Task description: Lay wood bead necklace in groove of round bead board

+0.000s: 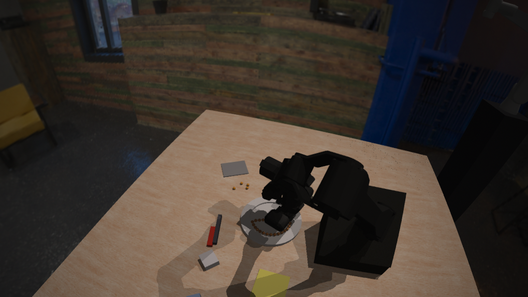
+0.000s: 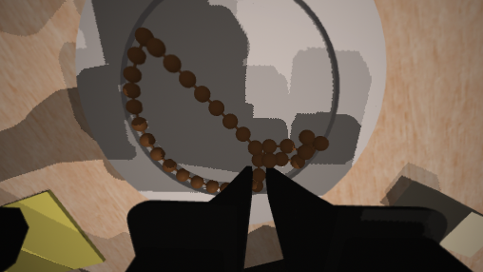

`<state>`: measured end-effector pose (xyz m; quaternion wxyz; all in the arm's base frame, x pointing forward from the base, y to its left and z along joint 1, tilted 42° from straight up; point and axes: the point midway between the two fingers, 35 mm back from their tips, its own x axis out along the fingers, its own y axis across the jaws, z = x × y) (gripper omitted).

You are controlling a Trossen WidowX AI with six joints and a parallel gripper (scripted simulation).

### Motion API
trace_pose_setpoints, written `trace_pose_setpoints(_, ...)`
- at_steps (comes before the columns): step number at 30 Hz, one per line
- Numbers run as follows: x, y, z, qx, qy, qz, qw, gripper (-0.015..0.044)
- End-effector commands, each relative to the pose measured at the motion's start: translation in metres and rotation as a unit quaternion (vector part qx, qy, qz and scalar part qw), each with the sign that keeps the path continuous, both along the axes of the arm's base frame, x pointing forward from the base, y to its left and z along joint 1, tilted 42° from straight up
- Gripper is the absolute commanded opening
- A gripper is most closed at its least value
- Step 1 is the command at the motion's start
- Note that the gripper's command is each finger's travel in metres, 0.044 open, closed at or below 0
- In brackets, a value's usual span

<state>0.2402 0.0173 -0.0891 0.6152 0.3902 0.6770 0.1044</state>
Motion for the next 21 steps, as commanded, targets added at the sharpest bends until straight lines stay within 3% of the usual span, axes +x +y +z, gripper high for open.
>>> trace_pose_setpoints(1,0.0002,-0.0001,0.0001,0.0,0.0,0.0,1.0,0.0)
trace_pose_setpoints(21,-0.0014,-0.0068,0.0088,0.002,0.002,-0.001,1.0,0.0)
